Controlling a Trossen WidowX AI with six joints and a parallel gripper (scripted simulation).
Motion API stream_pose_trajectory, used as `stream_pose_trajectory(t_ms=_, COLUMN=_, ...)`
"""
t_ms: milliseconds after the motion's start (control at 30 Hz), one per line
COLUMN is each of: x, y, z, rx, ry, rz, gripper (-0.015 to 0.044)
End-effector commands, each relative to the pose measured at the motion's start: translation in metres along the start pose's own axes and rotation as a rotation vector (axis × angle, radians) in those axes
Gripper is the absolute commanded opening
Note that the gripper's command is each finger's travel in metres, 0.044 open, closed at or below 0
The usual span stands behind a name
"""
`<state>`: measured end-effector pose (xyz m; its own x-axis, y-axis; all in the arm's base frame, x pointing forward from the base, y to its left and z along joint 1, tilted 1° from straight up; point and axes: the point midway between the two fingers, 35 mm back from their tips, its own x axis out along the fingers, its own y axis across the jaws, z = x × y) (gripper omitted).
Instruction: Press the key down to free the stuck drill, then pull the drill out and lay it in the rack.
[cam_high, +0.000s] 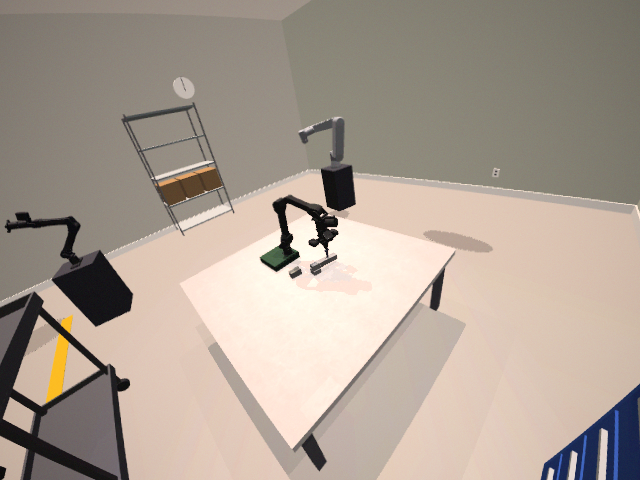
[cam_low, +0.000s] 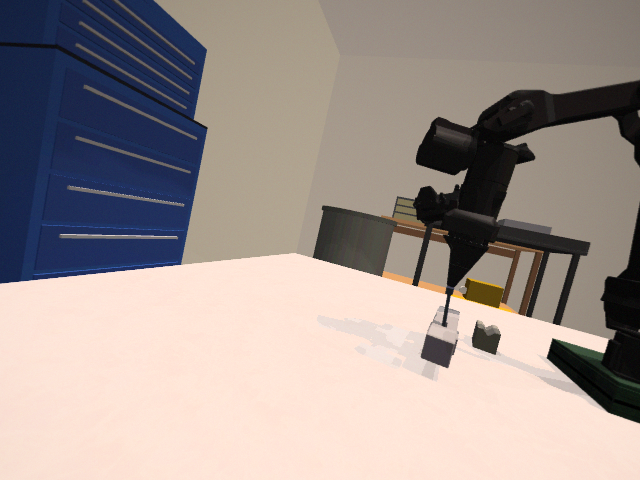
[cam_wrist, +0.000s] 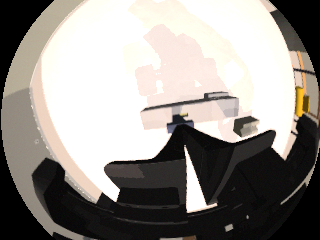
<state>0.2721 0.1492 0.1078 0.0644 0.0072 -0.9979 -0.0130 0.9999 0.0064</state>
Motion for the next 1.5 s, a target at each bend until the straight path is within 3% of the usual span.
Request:
stream_pose_trajectory(t_ms=0, x=0.018, y=0.001, z=-0.008, rx=-0.005, ry=0.046, rz=-0.012, gripper=0.0000)
stream_pose_trajectory(t_ms=1467, x=0.028, y=0.003, z=-0.008, rx=-0.005, ry=0.046, rz=-0.012, gripper=0.0000)
